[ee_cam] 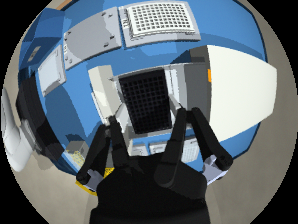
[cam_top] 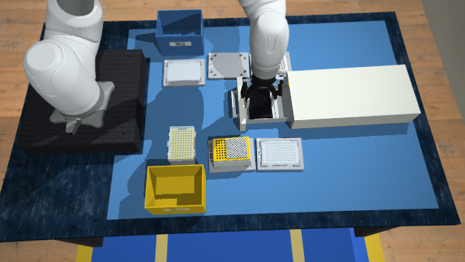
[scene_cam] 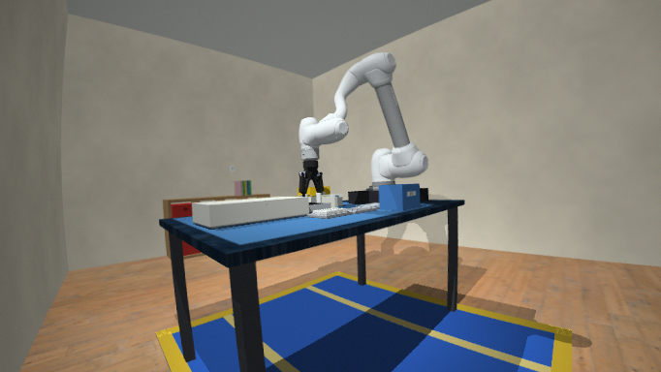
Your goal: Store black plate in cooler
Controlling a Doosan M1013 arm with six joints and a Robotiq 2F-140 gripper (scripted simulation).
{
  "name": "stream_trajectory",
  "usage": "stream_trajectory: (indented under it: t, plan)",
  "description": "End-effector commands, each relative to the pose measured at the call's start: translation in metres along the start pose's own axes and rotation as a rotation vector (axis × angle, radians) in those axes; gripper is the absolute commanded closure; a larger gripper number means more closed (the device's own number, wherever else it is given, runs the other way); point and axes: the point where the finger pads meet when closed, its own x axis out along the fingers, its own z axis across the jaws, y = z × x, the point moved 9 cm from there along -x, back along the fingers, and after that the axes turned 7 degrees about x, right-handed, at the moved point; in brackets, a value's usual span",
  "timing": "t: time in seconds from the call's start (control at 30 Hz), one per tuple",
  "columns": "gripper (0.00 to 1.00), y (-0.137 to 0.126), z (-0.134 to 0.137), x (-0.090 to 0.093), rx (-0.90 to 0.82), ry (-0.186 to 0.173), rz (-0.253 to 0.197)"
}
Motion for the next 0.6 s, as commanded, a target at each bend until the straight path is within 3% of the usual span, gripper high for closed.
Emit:
stream_trajectory:
  t: [0.0, 0.57]
  plan:
    - [1.0, 0.0, 0.0, 0.0008, 0.0, 0.0, 0.0]
    - [1.0, 0.0, 0.0, 0.0058, 0.0, 0.0, 0.0]
